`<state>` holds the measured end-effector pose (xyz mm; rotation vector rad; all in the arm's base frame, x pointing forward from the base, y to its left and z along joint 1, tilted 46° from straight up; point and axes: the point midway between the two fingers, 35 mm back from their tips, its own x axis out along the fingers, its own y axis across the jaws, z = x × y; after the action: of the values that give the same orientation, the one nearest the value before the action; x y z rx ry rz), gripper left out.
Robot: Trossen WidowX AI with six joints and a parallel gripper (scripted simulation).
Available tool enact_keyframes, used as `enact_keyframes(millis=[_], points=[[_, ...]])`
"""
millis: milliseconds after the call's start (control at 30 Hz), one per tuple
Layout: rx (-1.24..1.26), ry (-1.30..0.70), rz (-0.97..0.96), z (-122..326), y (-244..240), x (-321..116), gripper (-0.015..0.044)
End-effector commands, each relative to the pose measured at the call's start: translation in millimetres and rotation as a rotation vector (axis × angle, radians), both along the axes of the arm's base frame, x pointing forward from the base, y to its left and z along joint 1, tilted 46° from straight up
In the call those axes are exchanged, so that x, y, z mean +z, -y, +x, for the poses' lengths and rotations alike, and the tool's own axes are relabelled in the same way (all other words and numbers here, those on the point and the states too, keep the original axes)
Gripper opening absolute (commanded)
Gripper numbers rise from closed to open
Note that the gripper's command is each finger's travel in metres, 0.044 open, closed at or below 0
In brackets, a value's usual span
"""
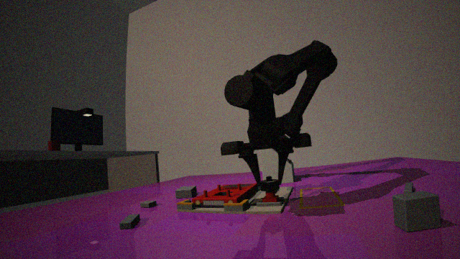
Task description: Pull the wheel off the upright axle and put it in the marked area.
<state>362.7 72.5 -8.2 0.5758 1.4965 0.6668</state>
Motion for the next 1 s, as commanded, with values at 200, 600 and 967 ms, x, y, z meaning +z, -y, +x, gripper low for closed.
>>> enact_keyframes(millis=[200,600,967], points=[[-0.008,0.007,0.001,1.2,6.2,5.8,0.0000],[-0.010,0.007,0.001,1.3,9.2,8.5,0.0000],[-0.011,0.007,0.001,1.4,11.8,10.9,0.0000]])
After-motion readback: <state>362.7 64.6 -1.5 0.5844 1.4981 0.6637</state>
